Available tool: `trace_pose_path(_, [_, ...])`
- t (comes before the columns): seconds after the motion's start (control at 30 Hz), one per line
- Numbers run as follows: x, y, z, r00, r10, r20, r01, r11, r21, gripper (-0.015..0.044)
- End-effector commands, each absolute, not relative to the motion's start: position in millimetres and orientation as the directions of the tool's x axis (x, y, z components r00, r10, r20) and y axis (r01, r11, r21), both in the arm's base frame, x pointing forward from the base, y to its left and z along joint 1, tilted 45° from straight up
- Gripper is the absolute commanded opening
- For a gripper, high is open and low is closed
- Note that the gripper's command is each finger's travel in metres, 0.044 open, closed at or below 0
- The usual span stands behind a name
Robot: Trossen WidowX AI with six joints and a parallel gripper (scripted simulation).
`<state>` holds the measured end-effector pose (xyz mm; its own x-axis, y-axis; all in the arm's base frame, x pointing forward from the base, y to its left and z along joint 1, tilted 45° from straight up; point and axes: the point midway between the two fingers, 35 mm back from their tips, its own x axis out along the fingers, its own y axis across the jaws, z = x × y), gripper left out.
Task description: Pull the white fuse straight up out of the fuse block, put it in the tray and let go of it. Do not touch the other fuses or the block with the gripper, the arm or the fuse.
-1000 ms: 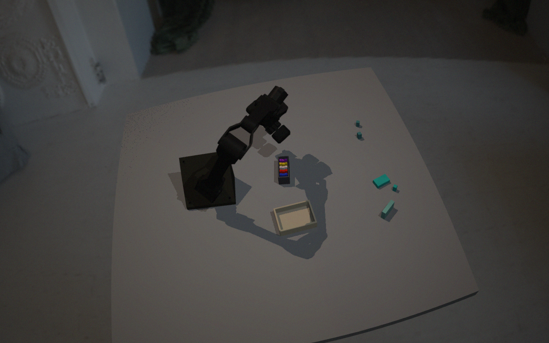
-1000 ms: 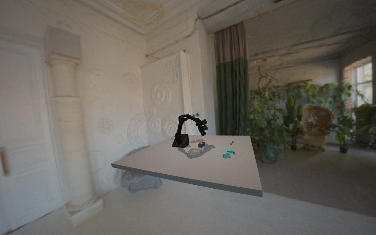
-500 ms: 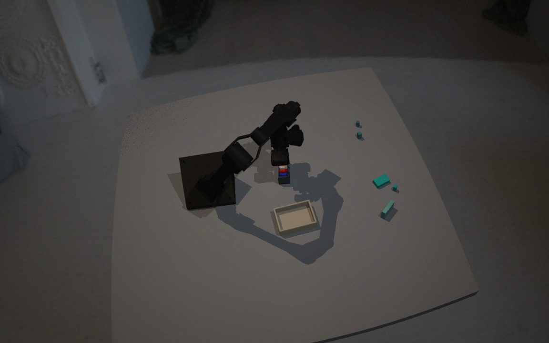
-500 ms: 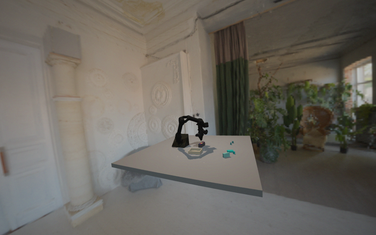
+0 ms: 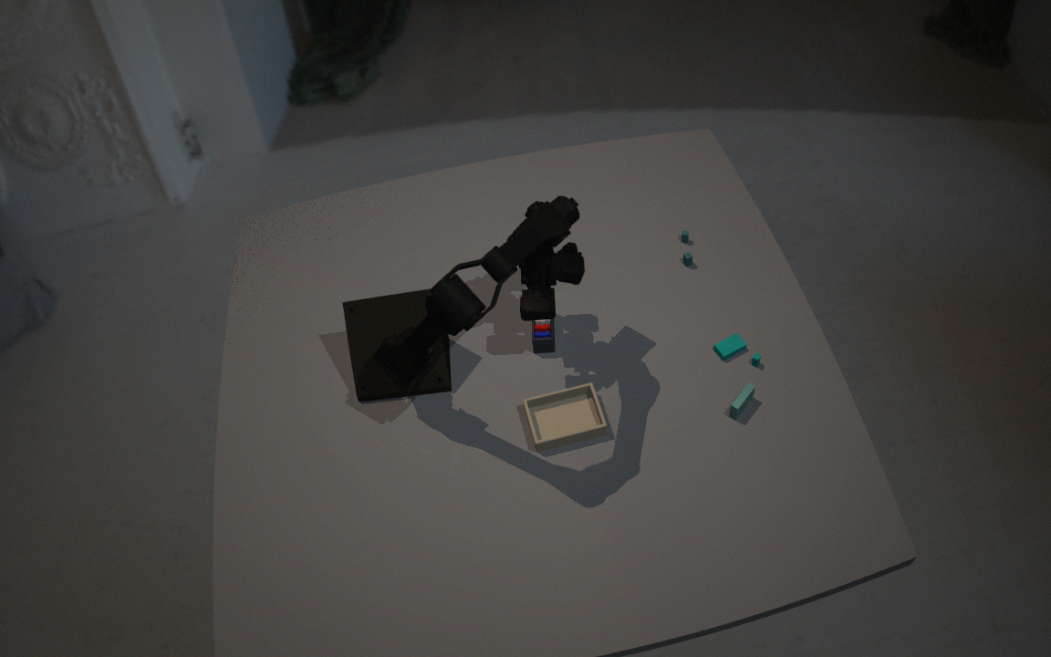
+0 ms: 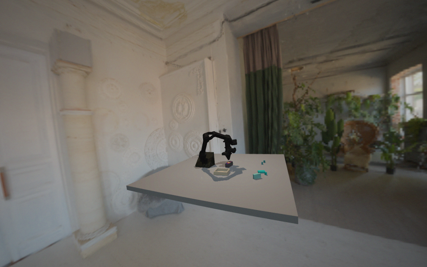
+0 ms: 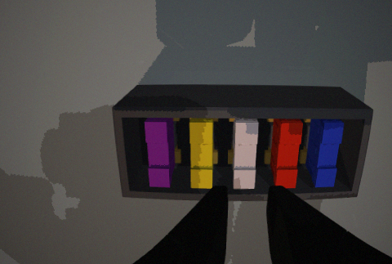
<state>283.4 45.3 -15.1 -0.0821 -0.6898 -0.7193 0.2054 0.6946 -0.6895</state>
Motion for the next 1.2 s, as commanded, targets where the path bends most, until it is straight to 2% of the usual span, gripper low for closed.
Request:
trace_pose_path(0.0, [282.8,41.6,-17.9,-0.080,-0.694,-0.715,0.202,0.691,-0.694,0.0063])
trace_pose_path(1.17, [280.7,25.6,-33.1,-0.080,-0.695,-0.714,0.202,0.691,-0.694,0.0063])
